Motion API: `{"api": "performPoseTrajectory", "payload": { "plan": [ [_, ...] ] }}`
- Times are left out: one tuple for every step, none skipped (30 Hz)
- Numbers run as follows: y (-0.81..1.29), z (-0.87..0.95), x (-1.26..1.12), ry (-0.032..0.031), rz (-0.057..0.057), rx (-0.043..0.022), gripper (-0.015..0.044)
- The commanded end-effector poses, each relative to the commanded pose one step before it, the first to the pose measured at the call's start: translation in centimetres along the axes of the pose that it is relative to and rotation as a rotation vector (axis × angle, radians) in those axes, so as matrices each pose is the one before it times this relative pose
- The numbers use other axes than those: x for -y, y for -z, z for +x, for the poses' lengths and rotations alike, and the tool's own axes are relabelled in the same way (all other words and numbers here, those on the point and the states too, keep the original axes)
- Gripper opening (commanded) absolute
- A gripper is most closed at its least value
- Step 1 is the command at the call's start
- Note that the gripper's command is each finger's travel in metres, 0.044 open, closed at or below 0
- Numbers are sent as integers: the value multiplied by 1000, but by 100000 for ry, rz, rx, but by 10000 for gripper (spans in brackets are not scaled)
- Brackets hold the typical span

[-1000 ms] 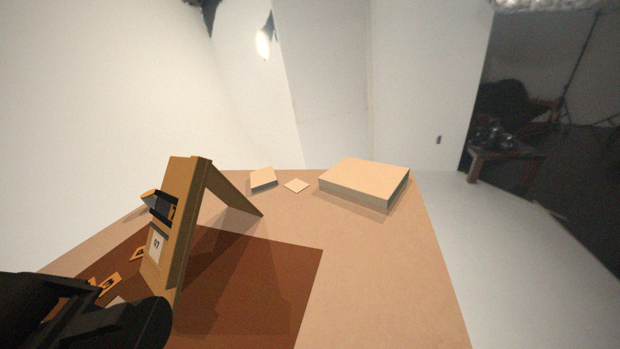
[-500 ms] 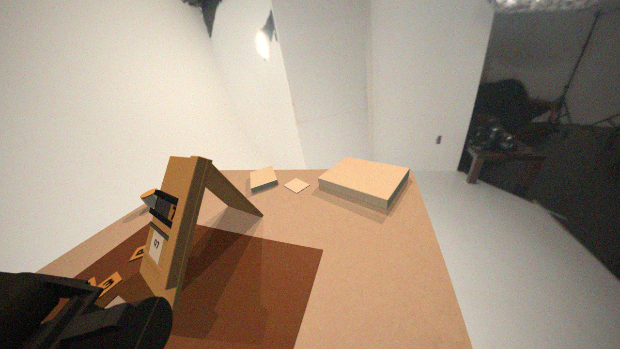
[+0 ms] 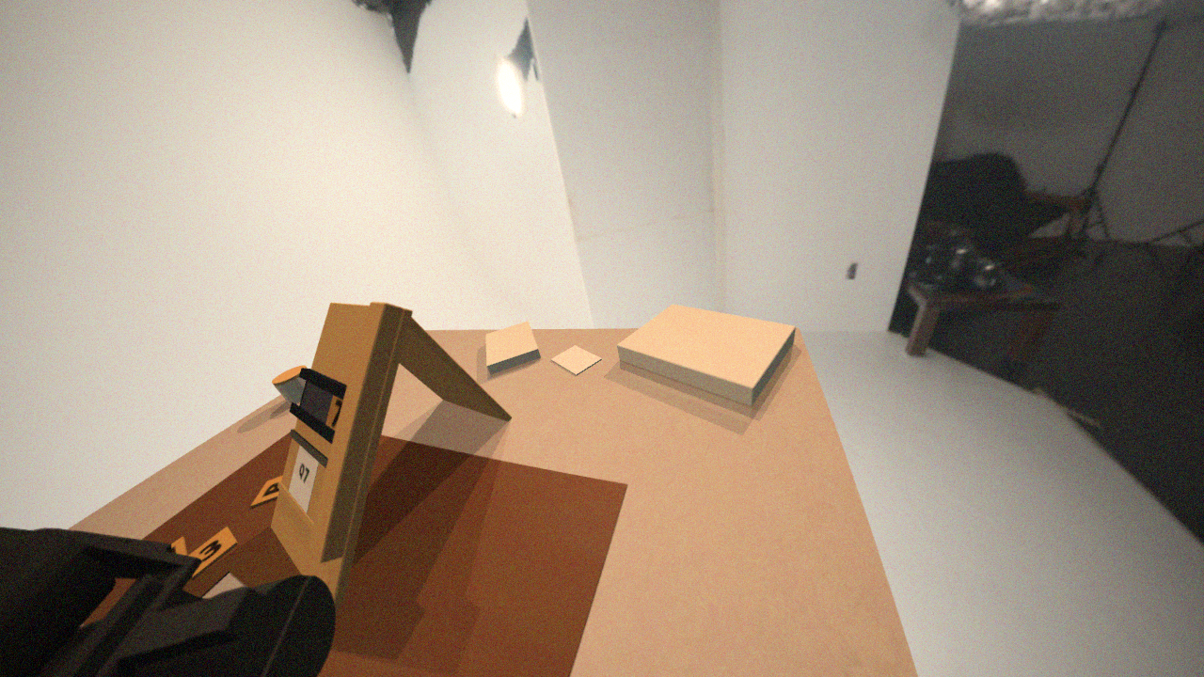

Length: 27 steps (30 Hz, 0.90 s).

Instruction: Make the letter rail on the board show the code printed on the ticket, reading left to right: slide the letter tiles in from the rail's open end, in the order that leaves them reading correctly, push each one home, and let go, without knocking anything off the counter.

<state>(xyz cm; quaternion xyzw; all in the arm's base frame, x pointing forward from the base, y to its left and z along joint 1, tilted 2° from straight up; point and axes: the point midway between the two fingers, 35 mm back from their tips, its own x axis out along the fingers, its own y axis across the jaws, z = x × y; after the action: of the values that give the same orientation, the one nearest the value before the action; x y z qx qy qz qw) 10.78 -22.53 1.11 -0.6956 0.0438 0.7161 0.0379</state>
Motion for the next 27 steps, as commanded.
{"api": "performPoseTrajectory", "payload": {
  "plan": [
    [-46,49,-10,-100,375,271,248],
    [0,0,0,0,0,0,241],
    [0,0,0,0,0,0,234],
    [0,0,0,0,0,0,228],
    [0,0,0,0,0,0,221],
    [0,0,0,0,0,0,214],
    [11,-85,0,0,0,-1,188],
    [23,-186,2,0,0,-3,162],
    [13,-112,2,0,0,-2,135],
    [-6,-12,19,2,0,0,109],
    [-12,-21,29,2,0,1,83],
    [-11,-31,31,2,0,1,57],
    [-5,-36,19,1,0,0,30],
    [-1,-38,12,1,0,0,4],
    [-1,-39,13,1,0,0,0],
    [-1,-40,14,1,0,0,0],
    [-1,-40,14,1,0,0,0],
    [-1,-40,13,1,0,0,0],
    [-1,-40,13,1,0,0,0],
    [-1,-40,13,1,0,0,0],
    [-1,-40,13,1,0,0,0],
    [-1,-40,13,1,0,0,0],
    [-1,-40,12,1,0,0,0],
    [-1,-40,12,1,0,0,0],
    [-2,-40,12,1,0,0,0],
    [-2,-40,12,1,0,0,0],
    [-2,-40,12,1,0,0,0]
  ]
}}
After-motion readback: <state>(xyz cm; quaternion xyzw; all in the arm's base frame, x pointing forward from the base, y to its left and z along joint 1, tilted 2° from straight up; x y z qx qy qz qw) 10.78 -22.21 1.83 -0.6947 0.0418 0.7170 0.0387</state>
